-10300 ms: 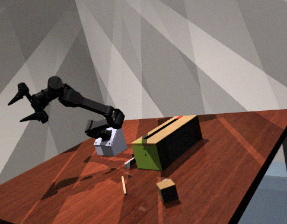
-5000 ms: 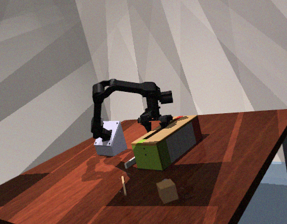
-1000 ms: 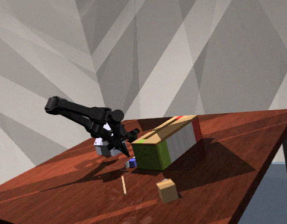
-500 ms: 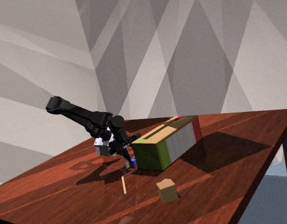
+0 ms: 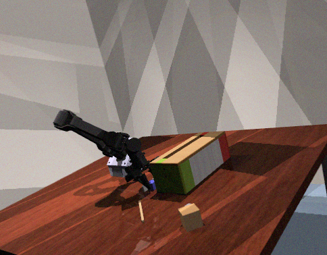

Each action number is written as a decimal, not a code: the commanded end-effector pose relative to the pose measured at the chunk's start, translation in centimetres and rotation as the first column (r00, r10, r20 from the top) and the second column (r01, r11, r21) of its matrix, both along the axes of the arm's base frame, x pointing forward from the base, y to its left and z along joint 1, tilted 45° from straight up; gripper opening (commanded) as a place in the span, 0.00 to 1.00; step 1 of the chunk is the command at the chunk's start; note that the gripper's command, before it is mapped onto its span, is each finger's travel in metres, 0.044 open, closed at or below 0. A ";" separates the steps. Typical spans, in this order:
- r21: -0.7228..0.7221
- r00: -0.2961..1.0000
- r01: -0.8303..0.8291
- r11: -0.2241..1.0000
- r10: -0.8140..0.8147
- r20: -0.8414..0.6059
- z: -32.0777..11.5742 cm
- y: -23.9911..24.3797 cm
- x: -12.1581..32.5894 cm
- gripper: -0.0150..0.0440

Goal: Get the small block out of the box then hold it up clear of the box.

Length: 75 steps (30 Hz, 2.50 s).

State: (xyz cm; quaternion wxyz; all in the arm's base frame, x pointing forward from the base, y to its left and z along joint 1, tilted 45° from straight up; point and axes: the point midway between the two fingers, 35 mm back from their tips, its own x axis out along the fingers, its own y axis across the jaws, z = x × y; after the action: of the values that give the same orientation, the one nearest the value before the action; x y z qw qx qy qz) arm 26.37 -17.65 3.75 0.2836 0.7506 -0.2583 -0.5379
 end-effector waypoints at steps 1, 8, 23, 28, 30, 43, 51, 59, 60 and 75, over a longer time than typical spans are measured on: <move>0.004 1.000 -0.003 1.000 0.003 -0.008 -0.4 -0.1 -0.3 0.69; 0.004 1.000 -0.003 1.000 0.003 -0.008 -0.4 -0.1 -0.3 0.41; 0.006 1.000 -0.001 1.000 0.001 -0.003 3.8 4.0 0.7 0.25; -0.002 1.000 -0.017 1.000 0.017 -0.021 4.1 4.2 0.7 0.25; -0.021 0.995 -0.064 0.998 0.063 -0.074 4.2 4.4 0.6 0.25; -0.078 0.831 -0.406 0.911 0.332 -0.447 4.4 5.3 0.3 0.25; -0.040 0.626 -0.595 0.803 0.432 -0.649 4.6 5.8 0.1 0.25; 0.049 0.367 -0.745 0.666 0.469 -0.803 4.9 6.4 -0.1 0.25; 0.064 0.331 -0.760 0.647 0.469 -0.819 4.9 6.4 -0.2 0.25; 0.342 -0.215 -0.867 0.364 0.346 -0.913 5.4 7.4 -0.6 0.25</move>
State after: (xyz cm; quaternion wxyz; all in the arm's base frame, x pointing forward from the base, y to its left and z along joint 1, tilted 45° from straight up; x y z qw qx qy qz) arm 25.72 -10.42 8.90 0.7505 0.2386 0.2566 -0.5604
